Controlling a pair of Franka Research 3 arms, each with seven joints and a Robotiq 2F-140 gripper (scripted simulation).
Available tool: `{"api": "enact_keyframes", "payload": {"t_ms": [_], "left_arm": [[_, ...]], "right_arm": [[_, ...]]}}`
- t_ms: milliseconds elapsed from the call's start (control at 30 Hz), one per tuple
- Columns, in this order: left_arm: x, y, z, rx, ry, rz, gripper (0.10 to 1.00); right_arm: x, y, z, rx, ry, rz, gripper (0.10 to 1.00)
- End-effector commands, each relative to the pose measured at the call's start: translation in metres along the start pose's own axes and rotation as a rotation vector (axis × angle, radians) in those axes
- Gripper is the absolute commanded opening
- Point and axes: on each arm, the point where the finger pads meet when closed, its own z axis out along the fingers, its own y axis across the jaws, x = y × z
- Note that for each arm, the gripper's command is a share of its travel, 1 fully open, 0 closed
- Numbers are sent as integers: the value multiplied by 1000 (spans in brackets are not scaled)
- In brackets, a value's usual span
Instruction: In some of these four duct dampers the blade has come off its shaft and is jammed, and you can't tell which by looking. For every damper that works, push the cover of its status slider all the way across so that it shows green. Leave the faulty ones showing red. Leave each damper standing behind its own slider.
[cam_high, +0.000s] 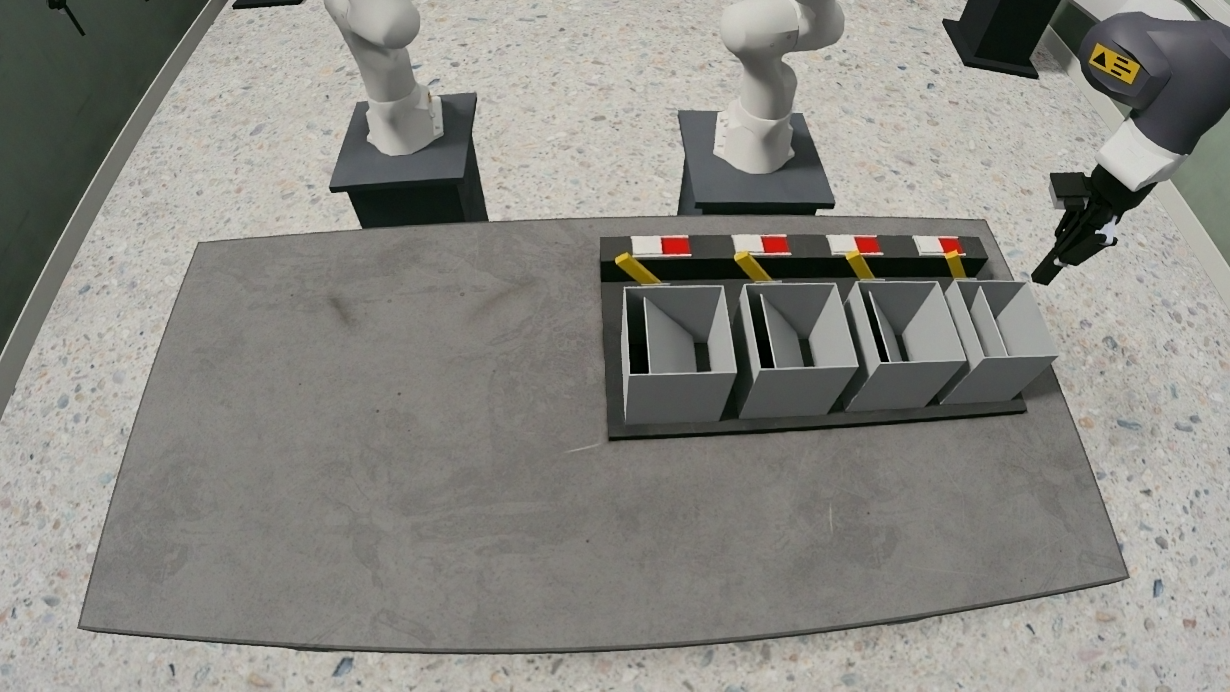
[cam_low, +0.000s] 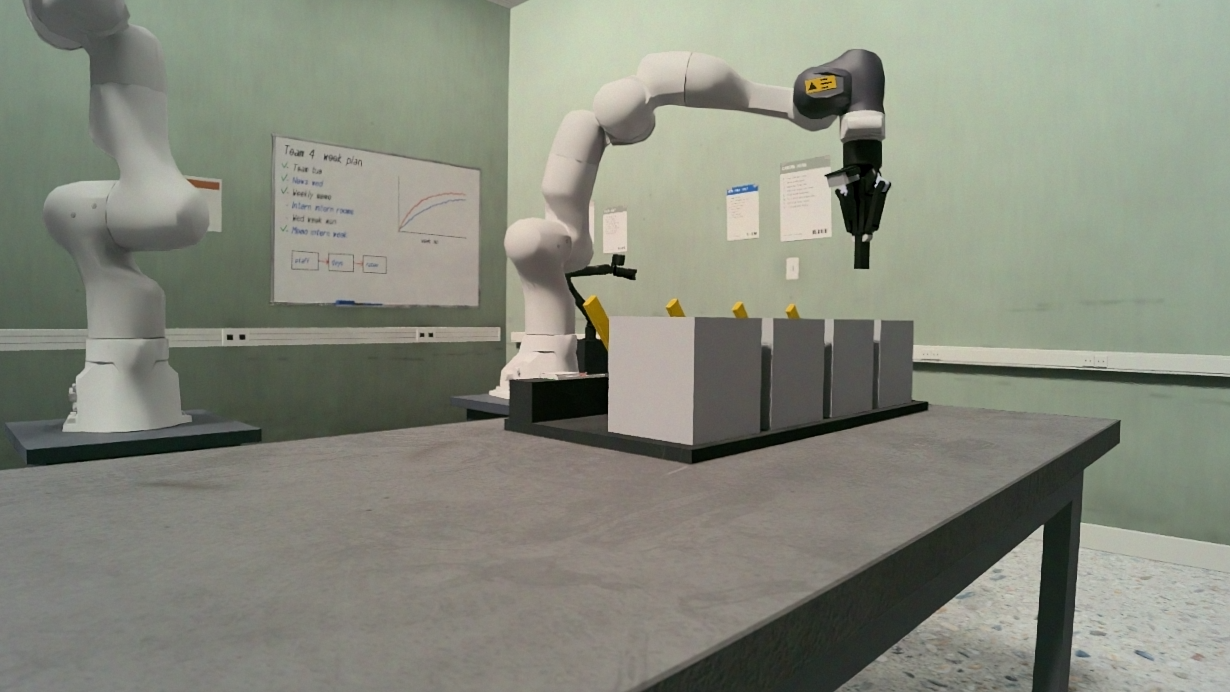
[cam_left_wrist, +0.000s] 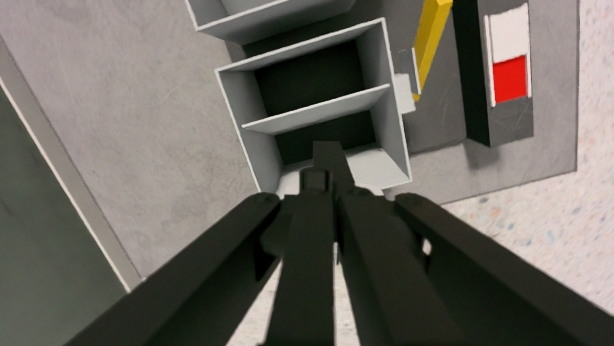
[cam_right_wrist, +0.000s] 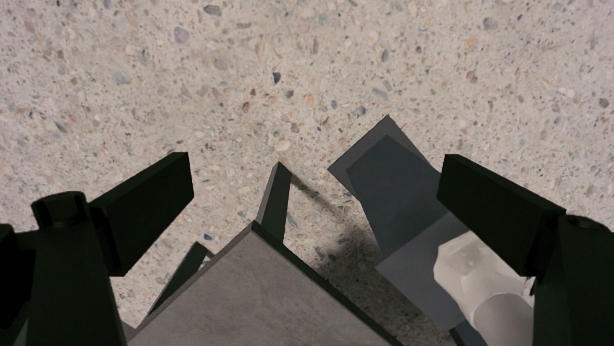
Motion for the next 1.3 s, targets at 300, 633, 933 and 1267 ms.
{"api": "enact_keyframes", "payload": {"t_ms": [300, 633, 933, 1267], "left_arm": [[2, -1, 1, -5, 1, -252, 99], [2, -1, 1, -5, 1, -286, 99], [6, -3, 1, -5, 2, -286, 99], [72, -35, 1, -5, 9, -294, 99]], "right_arm": [[0, 1, 0, -1, 0, 4, 1000], [0, 1, 0, -1, 0, 4, 1000], [0, 1, 0, -1, 0, 4, 1000], [0, 1, 0, -1, 0, 4, 1000]]}}
